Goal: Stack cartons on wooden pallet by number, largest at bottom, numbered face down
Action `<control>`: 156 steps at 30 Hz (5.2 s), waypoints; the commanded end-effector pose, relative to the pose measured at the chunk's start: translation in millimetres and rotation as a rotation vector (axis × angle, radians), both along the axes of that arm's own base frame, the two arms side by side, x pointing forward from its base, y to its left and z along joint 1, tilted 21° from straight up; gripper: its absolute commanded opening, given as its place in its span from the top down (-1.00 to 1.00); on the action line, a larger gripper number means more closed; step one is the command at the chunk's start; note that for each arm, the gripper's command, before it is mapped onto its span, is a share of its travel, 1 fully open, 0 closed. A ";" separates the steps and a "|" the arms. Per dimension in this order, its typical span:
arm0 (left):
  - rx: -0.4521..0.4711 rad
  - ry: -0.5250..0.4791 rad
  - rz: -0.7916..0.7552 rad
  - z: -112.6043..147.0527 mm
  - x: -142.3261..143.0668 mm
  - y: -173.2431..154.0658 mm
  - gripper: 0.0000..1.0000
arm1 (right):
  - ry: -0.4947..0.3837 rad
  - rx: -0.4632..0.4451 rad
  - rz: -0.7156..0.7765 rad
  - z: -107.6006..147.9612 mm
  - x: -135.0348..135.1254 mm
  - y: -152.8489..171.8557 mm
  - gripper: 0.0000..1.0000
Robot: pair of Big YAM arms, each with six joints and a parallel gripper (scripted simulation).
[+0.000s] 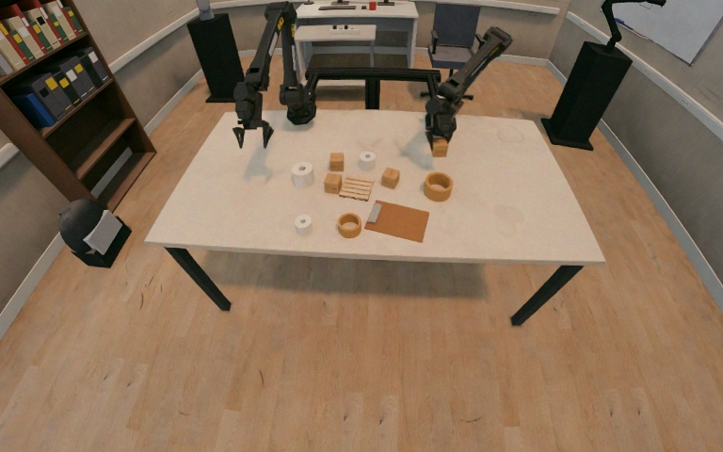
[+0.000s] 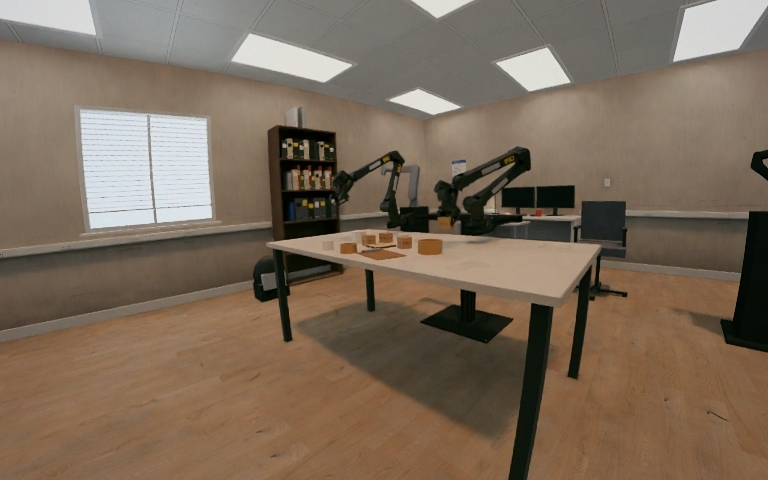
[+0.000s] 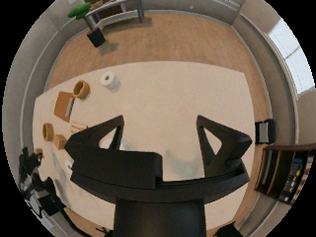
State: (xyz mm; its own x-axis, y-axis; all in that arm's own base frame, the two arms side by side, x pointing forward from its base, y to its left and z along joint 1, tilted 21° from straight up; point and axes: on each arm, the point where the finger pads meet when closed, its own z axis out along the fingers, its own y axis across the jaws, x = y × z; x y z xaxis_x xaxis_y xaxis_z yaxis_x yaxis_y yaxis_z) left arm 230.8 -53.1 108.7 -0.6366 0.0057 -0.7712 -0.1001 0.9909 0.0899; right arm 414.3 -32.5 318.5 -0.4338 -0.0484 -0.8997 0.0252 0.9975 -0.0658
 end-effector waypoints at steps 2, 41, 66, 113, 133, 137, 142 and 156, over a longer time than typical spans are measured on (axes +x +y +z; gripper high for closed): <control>0.044 -0.009 -0.036 -9.7 8.1 23.6 -0.09 | -0.039 -0.016 0.013 23.9 3.7 1.5 -1.00; -0.037 0.011 0.006 -65.1 21.6 77.1 -0.09 | -0.039 -0.016 0.013 23.9 3.7 1.5 -1.00; -0.040 -0.010 0.005 -75.3 33.6 78.2 -0.09 | -0.039 -0.016 0.013 23.9 3.7 1.5 -1.00; -0.049 0.052 0.009 -95.4 19.9 75.7 -0.67 | -0.039 -0.016 0.013 23.9 3.7 1.5 -1.00; -0.045 0.024 0.005 -85.2 20.1 74.9 -0.67 | -0.039 -0.016 0.013 23.9 3.7 1.5 -1.00; -0.044 0.035 0.006 -92.5 24.6 75.9 -0.67 | -0.039 -0.016 0.013 23.9 3.7 1.5 -1.00; -0.044 0.035 0.006 -92.5 24.6 75.9 -0.67 | -0.039 -0.016 0.013 23.9 3.7 1.5 -1.00; -0.044 0.025 0.005 -77.0 14.5 73.8 -1.00 | -0.039 -0.016 0.013 23.9 3.7 1.5 -1.00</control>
State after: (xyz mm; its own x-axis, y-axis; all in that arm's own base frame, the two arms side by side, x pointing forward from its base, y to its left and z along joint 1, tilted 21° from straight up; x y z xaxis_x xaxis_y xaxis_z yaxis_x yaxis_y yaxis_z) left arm 252.5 23.7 28.1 -0.6447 -0.0311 -0.7638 -0.1078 0.9929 0.0506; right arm 414.3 -32.5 318.5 -0.4338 -0.0484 -0.8997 0.0252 0.9975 -0.0658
